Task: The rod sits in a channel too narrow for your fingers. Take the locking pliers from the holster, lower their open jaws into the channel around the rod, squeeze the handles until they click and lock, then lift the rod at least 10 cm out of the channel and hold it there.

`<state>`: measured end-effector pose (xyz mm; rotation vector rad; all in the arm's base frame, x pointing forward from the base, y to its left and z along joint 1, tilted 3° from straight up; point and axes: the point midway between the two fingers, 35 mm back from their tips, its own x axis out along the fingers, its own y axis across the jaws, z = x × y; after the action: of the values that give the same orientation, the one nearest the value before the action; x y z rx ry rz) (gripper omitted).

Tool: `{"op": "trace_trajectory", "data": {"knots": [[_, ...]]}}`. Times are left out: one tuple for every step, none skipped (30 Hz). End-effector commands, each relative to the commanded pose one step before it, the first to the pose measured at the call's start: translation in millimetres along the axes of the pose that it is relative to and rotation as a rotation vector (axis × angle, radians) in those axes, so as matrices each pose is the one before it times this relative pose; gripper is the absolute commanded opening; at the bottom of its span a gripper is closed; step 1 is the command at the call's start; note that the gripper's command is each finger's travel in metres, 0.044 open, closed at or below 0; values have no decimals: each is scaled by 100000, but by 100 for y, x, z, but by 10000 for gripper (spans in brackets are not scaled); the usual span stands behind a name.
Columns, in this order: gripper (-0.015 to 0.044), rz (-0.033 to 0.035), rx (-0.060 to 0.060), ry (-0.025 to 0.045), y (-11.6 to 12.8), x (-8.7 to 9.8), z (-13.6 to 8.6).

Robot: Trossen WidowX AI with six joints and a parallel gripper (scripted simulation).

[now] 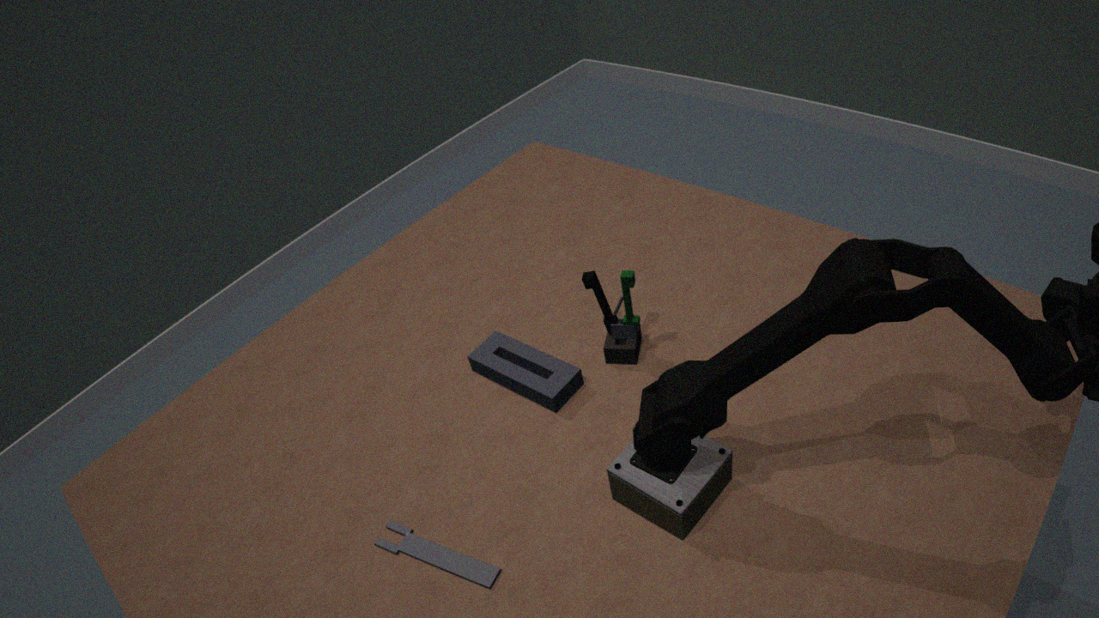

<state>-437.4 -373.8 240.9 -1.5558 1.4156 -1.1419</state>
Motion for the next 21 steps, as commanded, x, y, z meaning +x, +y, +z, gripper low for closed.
{"op": "trace_trajectory", "data": {"knots": [[426,-1,-2,0,-301,39,-97],[440,-3,-5,0,-909,108,-280],[440,-3,-4,0,-1382,143,-384],[440,-1,0,0,-933,82,-232],[440,0,0,0,-313,25,-73],[440,0,0,0,0,0,0],[440,0,0,0,0,0,0],[440,0,0,0,0,0,0],[440,0,0,0,0,0,0],[440,-172,876,-239,-146,191,188],[440,-505,2631,-726,-435,564,571],[440,-802,4395,-1237,-698,919,982],[440,-916,5311,-1614,-795,1130,1284],[440,-855,4213,-2641,-714,1713,1871],[440,-573,3119,-2159,-483,1351,1534],[440,-360,2206,-1534,-307,936,1101],[440,-406,2813,-1962,-360,1163,1424],[440,-389,3201,-2240,-364,1284,1645],[440,-331,3444,-2416,-335,1335,1796],[440,-297,4863,-2528,-382,1297,1892],[440,-173,4898,-2550,-289,1254,1932]]}}
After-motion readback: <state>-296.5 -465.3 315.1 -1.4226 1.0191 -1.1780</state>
